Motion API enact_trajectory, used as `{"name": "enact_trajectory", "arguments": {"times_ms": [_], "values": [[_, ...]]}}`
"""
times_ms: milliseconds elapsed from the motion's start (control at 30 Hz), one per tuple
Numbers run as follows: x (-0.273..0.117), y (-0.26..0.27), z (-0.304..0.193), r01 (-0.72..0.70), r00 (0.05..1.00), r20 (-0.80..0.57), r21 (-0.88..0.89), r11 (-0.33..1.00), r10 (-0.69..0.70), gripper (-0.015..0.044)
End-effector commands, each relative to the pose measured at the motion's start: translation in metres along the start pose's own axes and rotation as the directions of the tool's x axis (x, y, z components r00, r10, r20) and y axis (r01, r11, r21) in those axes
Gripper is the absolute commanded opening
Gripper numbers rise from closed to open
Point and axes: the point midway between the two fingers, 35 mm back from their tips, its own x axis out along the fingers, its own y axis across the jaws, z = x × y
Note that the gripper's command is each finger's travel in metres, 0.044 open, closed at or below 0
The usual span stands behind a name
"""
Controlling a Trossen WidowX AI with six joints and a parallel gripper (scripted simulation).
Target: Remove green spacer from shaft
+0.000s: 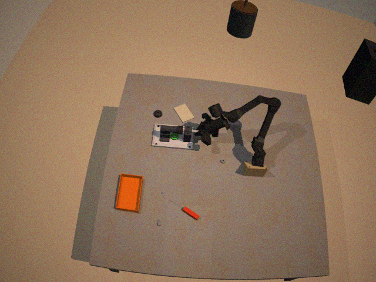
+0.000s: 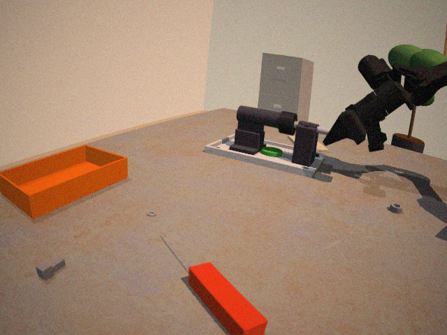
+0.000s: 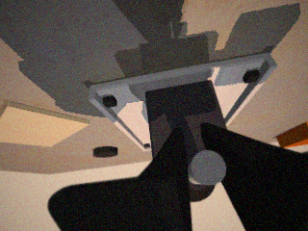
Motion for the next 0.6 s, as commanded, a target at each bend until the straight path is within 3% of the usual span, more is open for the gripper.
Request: {"name": "enact_trajectory", "arguments": {"times_ms": [0, 567], "values": [[0.0019, 0.0009, -0.0027, -0.001, 1.0, -0.002, 0.003, 1.0, 0.001, 0.0], [0.0051, 0.0009, -0.006, -0.001, 1.0, -0.002, 0.003, 1.0, 0.001, 0.0]]}}
